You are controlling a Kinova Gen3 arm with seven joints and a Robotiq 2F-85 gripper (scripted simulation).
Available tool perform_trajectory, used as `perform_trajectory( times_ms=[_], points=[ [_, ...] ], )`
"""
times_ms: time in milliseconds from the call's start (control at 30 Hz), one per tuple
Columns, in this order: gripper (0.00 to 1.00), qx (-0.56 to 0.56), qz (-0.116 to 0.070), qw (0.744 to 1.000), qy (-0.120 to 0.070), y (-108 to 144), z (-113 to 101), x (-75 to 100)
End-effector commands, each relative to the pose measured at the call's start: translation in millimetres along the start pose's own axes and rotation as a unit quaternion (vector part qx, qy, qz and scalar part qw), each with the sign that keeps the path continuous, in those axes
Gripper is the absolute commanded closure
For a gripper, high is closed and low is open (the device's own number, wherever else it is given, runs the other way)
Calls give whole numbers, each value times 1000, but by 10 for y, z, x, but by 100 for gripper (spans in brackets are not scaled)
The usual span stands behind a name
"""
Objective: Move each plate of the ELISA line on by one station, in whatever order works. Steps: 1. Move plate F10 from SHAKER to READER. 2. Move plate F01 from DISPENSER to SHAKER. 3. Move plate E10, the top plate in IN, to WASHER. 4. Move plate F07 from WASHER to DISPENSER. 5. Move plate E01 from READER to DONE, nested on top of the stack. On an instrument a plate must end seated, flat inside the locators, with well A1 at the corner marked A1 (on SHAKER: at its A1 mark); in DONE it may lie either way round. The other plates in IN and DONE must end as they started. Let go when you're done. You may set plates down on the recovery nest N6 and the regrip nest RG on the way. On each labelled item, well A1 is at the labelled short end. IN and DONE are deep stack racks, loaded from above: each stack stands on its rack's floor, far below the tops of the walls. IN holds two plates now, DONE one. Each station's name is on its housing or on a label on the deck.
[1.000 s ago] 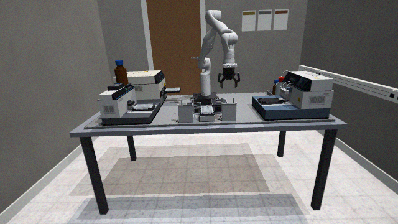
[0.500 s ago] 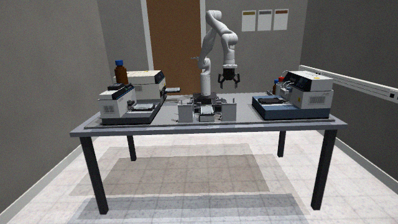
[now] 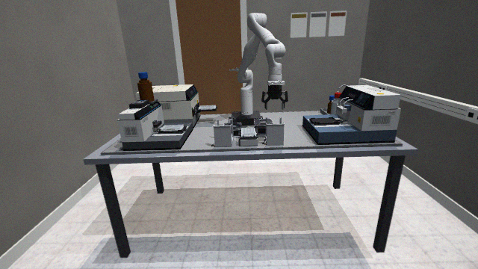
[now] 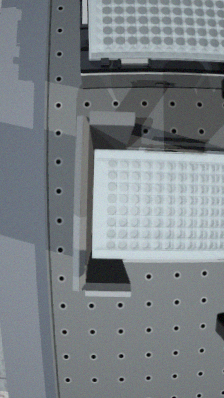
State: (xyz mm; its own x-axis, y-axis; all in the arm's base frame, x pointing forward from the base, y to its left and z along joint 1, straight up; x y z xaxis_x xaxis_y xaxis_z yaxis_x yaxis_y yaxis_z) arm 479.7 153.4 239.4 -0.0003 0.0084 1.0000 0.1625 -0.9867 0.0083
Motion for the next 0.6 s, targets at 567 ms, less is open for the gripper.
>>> perform_trajectory(
  times_ms=[567],
  points=[
    [0,0,3,1000,-1,-10,-3,-269]
  ],
)
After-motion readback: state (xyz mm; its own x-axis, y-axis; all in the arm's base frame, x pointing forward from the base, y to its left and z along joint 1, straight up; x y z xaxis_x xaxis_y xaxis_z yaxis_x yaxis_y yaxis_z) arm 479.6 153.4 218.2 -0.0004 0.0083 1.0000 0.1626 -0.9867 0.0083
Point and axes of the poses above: the point where the finger pads meet when closed, its own x axis back along the fingers, its own y axis across the jaws, z = x × y, the point moved 9 cm from there along x, back along the fingers, and after that the axes turned 12 degrees about x, right-handed, at the moved point
